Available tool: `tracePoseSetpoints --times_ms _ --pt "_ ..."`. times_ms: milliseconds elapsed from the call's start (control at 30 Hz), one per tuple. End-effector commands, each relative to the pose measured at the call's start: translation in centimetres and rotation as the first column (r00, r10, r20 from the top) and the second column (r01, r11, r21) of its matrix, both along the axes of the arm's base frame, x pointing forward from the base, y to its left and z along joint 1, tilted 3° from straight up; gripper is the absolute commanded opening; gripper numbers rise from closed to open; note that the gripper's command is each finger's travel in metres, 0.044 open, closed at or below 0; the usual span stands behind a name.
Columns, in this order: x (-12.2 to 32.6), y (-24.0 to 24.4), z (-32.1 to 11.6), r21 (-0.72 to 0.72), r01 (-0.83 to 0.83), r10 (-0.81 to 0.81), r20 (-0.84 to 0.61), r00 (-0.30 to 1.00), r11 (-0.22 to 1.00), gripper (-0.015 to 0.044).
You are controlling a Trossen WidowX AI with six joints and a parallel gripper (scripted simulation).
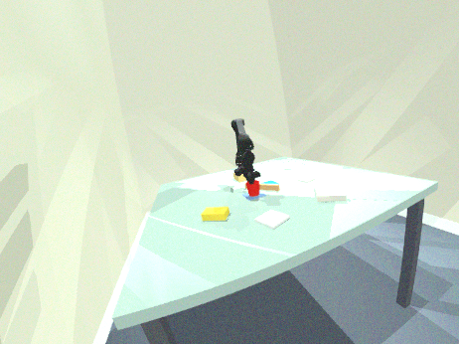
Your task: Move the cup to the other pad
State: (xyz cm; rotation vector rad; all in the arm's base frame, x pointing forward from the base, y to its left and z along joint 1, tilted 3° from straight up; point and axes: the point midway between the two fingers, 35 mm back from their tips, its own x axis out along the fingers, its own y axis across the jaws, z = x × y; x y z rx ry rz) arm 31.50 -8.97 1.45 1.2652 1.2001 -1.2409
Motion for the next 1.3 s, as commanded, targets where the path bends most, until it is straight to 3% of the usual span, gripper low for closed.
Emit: tracePoseSetpoints --times_ms 0,667,1267 --pt "0.0 0.0 0.0 0.000 0.000 0.000 -0.001 1.000 1.000 0.0000" --pt "0.2 -0.3 5.8 0.004 0.002 -0.002 -0.005 1.000 1.000 0.0000" --pt "0.2 -0.4 5.7 0.002 0.006 -0.006 -0.006 1.000 1.000 0.0000"
